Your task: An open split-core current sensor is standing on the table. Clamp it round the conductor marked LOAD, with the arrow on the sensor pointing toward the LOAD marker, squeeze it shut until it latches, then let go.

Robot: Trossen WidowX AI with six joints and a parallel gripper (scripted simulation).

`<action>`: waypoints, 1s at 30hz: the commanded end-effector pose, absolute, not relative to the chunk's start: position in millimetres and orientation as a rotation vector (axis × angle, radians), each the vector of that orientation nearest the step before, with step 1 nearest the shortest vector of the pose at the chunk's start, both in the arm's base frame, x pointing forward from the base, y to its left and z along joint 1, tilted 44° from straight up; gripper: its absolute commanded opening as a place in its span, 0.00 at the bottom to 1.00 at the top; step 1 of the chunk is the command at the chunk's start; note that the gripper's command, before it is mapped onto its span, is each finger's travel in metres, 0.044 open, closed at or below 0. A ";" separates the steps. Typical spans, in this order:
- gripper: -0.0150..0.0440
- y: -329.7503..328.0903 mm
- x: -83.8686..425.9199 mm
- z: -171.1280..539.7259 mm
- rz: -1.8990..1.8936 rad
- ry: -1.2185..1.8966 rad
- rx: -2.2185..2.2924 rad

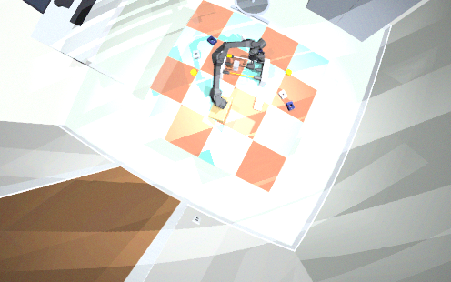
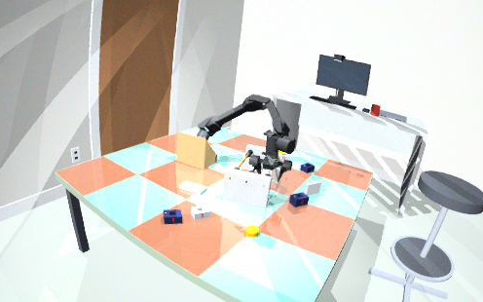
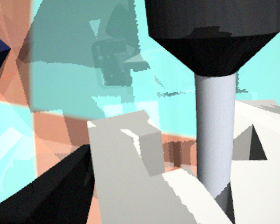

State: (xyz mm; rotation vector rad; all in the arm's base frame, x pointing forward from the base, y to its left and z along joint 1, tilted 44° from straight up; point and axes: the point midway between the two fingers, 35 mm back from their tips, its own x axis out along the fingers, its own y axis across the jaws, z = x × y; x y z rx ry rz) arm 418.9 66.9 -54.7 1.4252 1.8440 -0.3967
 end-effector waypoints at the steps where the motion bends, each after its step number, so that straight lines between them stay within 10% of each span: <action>1: 0.25 66.6 419.2 -54.2 -0.395 1.843 1.425; 30: 0.25 56.4 421.0 -45.1 -0.304 1.688 1.592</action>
